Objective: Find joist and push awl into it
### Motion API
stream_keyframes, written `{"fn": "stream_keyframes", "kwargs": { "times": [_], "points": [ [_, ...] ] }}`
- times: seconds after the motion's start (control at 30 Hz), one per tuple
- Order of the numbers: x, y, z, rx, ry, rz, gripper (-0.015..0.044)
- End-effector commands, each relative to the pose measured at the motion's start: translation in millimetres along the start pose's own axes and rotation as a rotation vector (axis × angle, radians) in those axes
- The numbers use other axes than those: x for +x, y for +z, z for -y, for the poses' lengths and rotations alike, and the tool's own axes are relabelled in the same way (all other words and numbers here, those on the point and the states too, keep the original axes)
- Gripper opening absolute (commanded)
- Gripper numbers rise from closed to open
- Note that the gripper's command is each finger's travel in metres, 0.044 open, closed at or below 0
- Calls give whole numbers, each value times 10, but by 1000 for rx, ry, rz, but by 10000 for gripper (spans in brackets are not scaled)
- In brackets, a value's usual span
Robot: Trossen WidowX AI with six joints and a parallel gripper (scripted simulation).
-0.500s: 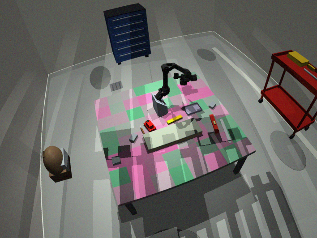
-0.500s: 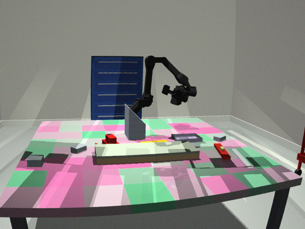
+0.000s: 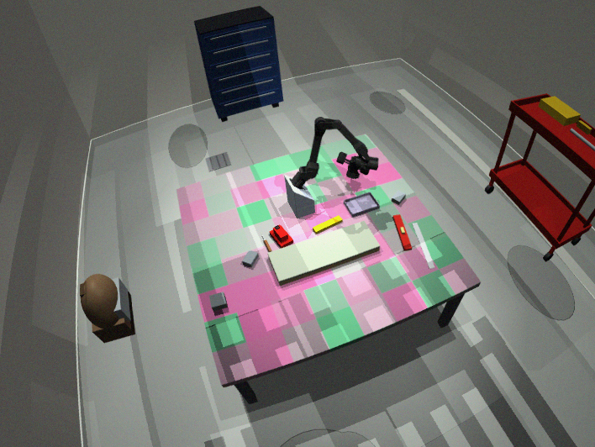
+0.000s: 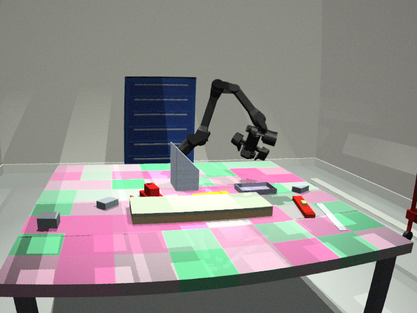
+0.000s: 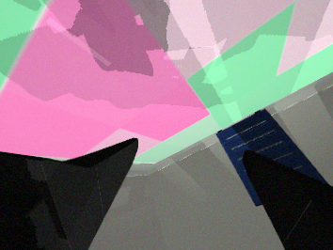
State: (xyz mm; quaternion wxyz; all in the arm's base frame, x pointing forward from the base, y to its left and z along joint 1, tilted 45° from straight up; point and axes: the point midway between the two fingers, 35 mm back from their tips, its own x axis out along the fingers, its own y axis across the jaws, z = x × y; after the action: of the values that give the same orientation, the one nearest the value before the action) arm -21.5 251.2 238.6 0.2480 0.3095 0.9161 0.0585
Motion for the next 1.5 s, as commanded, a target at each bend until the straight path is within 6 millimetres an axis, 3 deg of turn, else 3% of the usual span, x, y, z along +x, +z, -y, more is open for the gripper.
{"fn": "stream_keyframes", "kwargs": {
  "times": [0.0, 0.13, 0.27, 0.53, 0.77, 1.0, 1.13, 1.3, 1.37, 1.47],
  "points": [
    [-213, 518, -388, 152, 122, 114, 440],
    [-510, 1029, -628, 288, 229, 205, 440],
    [-864, 1549, -742, 429, 328, 285, 440],
    [-1669, 2542, -595, 664, 523, 427, 440],
    [-2138, 3398, 41, 1090, 619, 443, 440],
    [-2343, 4036, 960, 1517, 685, 376, 440],
    [-2301, 4288, 1549, 1758, 704, 296, 440],
    [-2030, 4484, 2253, 2026, 709, 143, 440],
    [-1944, 4513, 2440, 2110, 702, 93, 440],
    [-1890, 4525, 2554, 2165, 695, 61, 440]
  ]
}}
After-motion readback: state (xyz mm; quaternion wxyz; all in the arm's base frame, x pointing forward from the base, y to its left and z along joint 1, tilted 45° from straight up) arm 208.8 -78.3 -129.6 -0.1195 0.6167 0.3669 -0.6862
